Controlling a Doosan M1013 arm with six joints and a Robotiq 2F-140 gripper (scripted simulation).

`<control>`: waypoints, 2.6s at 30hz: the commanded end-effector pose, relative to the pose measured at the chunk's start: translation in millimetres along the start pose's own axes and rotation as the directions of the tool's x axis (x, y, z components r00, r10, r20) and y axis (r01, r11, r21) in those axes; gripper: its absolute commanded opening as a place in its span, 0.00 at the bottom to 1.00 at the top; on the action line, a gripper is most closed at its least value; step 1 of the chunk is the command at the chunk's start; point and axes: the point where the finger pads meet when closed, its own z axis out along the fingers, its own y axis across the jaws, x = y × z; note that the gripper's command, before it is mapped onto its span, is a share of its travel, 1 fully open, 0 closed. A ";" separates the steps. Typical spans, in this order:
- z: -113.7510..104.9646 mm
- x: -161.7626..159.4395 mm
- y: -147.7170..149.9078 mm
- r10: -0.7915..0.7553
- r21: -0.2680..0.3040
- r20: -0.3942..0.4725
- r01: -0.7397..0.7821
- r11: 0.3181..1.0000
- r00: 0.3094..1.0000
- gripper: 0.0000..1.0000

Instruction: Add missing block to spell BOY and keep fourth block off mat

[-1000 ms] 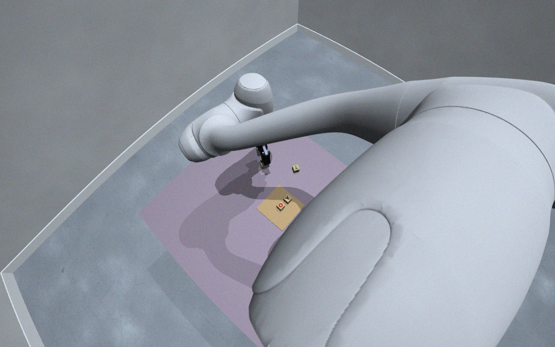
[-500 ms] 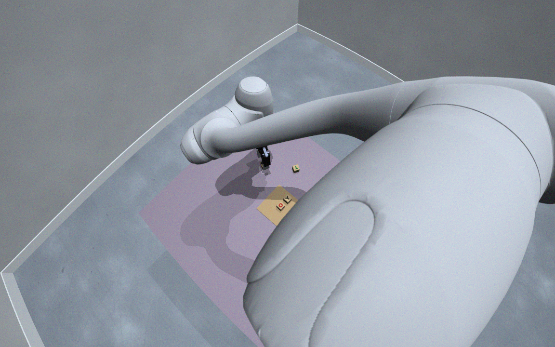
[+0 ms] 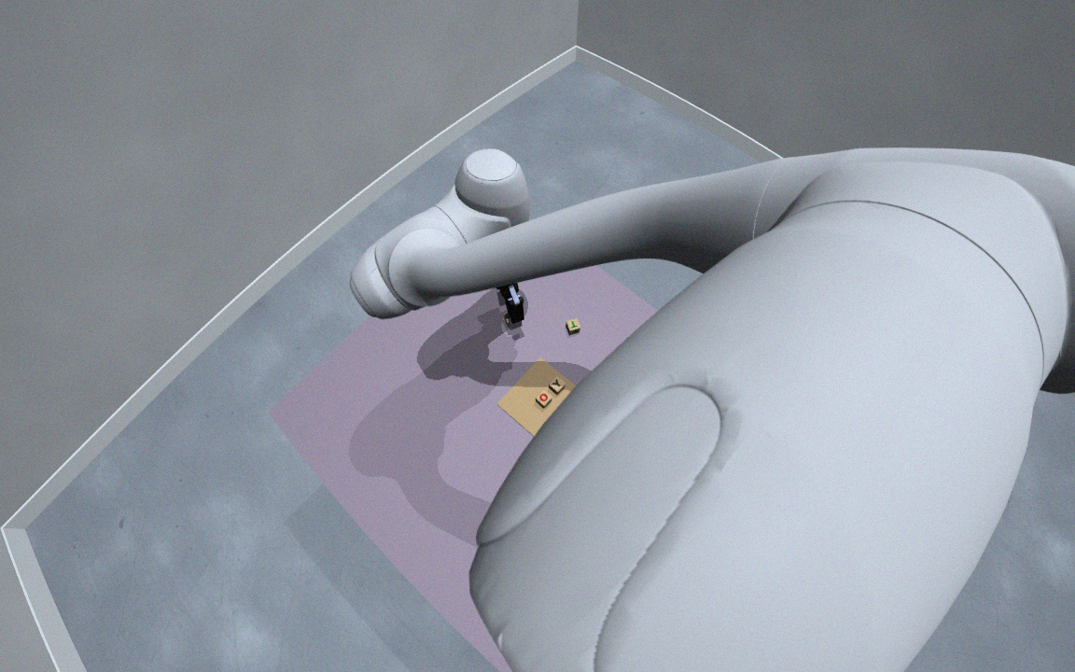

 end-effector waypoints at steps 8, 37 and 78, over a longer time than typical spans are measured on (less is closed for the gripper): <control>5.3 0.0 0.0 0.000 0.000 0.000 0.000 1.000 1.000 0.37; 32.4 0.1 0.0 0.000 0.000 0.000 0.000 1.000 1.000 0.37; 32.4 0.1 0.0 0.000 0.000 0.000 0.000 1.000 1.000 0.13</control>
